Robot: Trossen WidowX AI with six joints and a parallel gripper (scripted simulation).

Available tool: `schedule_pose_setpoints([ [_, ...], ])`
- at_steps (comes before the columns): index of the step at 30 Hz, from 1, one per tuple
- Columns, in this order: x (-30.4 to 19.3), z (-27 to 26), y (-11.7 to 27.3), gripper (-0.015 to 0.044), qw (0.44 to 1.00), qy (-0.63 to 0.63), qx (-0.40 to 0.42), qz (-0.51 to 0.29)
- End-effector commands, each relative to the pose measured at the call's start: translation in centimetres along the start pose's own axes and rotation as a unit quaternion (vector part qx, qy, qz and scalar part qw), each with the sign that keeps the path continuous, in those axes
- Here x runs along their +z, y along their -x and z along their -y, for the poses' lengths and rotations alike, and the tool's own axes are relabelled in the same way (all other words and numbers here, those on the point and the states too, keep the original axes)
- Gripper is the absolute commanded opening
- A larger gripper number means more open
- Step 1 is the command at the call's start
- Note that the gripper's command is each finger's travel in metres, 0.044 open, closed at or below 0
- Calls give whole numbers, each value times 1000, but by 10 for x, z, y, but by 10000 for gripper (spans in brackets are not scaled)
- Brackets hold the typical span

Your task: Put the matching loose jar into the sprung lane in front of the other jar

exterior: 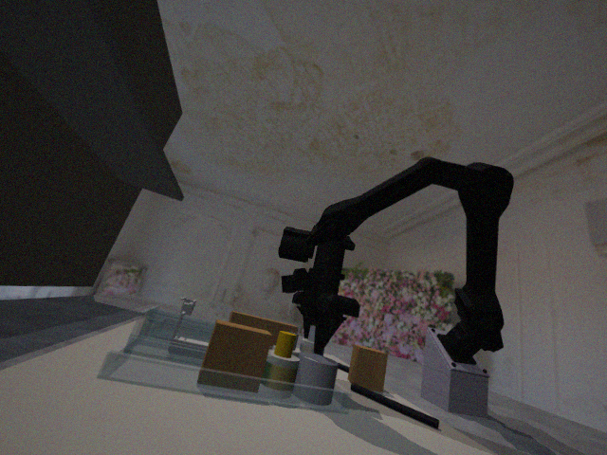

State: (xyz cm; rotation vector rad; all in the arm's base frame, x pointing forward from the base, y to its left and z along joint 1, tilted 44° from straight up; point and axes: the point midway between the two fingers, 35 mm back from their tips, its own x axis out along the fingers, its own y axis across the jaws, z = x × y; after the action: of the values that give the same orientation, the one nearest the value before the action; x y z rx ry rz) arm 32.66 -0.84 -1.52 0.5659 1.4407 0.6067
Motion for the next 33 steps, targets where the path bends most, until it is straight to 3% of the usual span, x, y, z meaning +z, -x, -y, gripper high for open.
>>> schedule_pose_setpoints([
  [1, 11, -2, 5, 0, 1000, 9, 1, 14],
  [33, 19, -2, 7, 0, 1000, 9, 1, 14],
])
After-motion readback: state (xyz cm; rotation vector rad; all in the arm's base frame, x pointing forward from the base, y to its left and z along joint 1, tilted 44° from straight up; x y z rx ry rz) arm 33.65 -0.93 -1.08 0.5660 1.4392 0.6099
